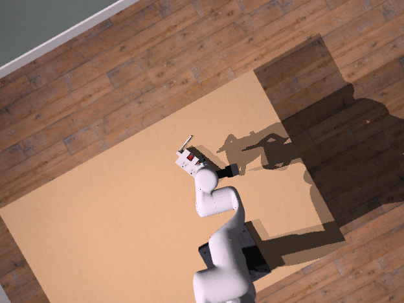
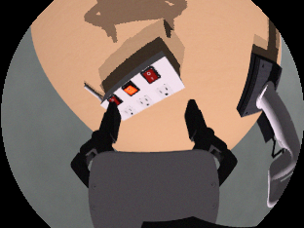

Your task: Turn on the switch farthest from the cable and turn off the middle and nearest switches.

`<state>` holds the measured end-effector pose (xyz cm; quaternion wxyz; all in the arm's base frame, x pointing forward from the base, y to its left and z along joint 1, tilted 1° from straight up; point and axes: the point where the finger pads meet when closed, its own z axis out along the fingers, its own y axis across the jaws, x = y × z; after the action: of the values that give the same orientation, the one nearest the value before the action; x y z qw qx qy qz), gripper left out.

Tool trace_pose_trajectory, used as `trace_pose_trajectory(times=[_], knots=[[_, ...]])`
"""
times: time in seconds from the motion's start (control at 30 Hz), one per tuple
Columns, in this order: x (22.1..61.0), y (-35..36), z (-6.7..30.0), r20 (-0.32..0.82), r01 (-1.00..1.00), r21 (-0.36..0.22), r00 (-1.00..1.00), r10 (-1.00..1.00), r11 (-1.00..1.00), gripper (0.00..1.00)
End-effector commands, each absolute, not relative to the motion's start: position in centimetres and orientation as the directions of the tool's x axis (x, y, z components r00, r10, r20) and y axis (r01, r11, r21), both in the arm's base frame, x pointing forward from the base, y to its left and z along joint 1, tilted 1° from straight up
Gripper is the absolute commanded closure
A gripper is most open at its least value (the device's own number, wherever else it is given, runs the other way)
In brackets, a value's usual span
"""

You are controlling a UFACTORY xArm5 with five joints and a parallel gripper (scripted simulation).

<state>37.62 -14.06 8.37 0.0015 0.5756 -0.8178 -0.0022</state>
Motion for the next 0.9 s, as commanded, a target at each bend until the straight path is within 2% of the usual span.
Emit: trace_pose_trajectory(times=[0.0,0.37,0.4,0.5,0.53,0.87], knots=[[37.4,-14.09,8.15,-0.003,-0.812,-0.005,-0.584,-0.812,0.584,0.0],[37.1,-14.08,7.87,-0.01,-0.445,-0.009,-0.895,-0.445,0.895,0.0],[37.1,-14.08,7.87,-0.011,-0.404,-0.01,-0.915,-0.404,0.915,1.0],[37.1,-14.08,7.87,-0.012,-0.362,-0.01,-0.932,-0.362,0.932,1.0],[37.1,-14.08,7.87,-0.016,-0.253,-0.011,-0.967,-0.253,0.967,1.0],[37.1,-14.08,7.87,-0.016,-0.253,-0.011,-0.967,-0.253,0.967,1.0]])
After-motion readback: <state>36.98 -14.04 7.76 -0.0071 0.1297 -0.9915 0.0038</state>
